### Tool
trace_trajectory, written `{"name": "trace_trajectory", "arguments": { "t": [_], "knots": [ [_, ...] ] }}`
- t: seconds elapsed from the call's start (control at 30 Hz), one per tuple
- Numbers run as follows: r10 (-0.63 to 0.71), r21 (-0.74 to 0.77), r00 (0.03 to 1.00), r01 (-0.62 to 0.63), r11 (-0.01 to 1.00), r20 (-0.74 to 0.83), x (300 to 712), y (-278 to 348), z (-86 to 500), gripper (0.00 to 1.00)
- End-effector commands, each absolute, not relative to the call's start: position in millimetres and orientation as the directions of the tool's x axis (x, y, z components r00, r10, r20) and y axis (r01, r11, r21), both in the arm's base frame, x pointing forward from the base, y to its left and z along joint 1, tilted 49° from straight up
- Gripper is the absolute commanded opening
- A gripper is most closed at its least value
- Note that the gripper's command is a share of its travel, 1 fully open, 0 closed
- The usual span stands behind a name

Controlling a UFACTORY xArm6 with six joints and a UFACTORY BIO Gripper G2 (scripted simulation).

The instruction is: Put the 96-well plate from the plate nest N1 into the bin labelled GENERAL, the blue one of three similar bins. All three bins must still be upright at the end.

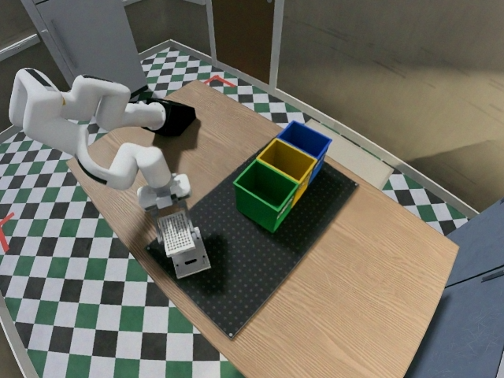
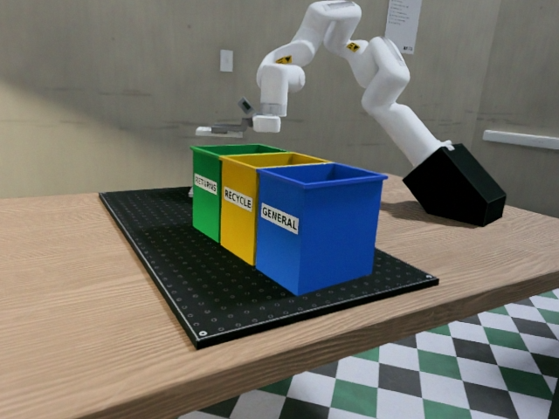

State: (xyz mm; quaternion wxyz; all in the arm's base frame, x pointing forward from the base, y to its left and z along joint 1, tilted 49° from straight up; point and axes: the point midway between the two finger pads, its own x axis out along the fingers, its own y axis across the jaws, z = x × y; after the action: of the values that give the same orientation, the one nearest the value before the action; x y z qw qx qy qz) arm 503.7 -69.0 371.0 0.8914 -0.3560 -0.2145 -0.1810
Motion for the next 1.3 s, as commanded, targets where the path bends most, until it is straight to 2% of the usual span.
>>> {"name": "trace_trajectory", "arguments": {
  "t": [0.0,1.0,1.2,1.27],
  "knots": [
    [-0.169,-0.556,0.842,0.476,0.682,0.513,502.1,-63.3,376.9,0.0],
    [-0.17,-0.556,0.842,0.476,0.682,0.513,495.3,-44.3,394.4,0.0],
    [-0.031,-0.647,0.919,0.299,0.702,0.392,498.3,-30.5,380.1,0.0],
    [-0.031,-0.647,0.919,0.299,0.702,0.392,498.3,-30.5,380.1,0.0]
  ]
}}
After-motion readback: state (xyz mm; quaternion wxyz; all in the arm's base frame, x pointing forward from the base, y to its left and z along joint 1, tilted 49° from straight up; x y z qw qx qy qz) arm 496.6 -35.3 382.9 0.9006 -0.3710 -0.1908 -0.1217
